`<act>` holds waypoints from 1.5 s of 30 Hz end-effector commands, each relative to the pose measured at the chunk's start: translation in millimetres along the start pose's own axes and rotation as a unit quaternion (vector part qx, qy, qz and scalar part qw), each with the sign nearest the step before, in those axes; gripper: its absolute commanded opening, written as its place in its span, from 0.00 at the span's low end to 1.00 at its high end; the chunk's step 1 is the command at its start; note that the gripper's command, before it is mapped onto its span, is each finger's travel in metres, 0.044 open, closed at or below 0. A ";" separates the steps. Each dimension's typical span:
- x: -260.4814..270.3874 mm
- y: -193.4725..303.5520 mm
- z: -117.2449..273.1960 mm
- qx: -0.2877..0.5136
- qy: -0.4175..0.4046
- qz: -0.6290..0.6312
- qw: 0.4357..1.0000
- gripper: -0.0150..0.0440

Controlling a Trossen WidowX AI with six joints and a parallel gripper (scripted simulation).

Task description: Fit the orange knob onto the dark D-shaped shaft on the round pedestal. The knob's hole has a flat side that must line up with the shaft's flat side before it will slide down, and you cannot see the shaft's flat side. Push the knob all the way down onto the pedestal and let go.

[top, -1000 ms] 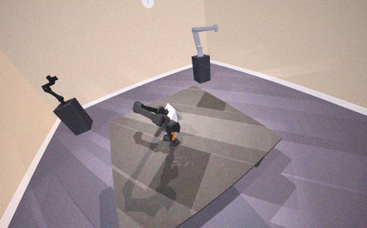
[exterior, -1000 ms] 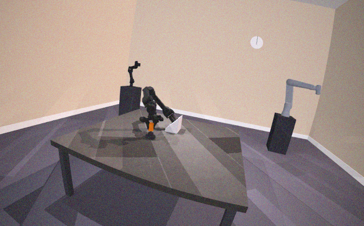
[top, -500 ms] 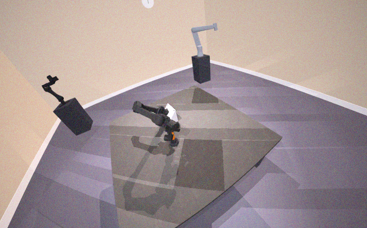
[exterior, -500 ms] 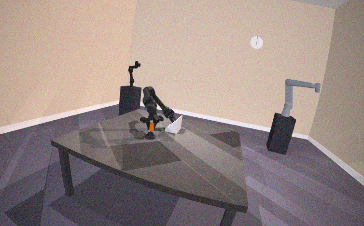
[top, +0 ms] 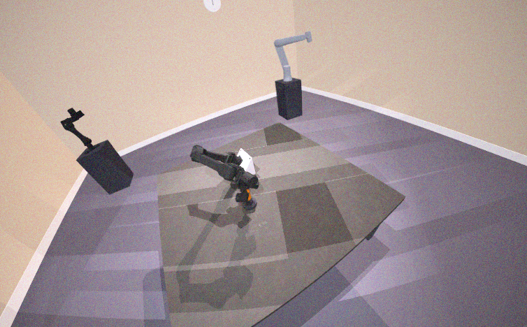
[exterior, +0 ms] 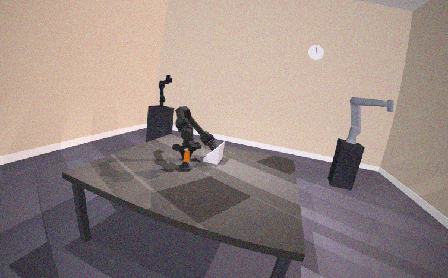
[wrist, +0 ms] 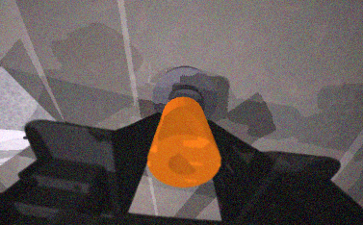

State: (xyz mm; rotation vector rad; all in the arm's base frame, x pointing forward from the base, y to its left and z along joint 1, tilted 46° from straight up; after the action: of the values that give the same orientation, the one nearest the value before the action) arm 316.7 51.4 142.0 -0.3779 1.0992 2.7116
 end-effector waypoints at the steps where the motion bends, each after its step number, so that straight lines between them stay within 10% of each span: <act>1: -2.4 -0.1 3.7 -0.002 0.004 0.008 1.000 0.25; 45: -1.8 -0.4 -1.5 -0.002 0.004 0.100 0.995 0.25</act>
State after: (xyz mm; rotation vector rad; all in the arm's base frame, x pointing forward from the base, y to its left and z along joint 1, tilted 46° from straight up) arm 318.3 50.9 141.6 -0.2950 1.1897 2.8835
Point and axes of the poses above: the point midway between the two fingers, 35 mm back from their tips, its own z axis back along the fingers, its own x axis across the jaws, y = z × x, the point moved 6 cm from there along z, back along the fingers, and after that the axes turned 14 degrees about z, right-handed, at the moved point
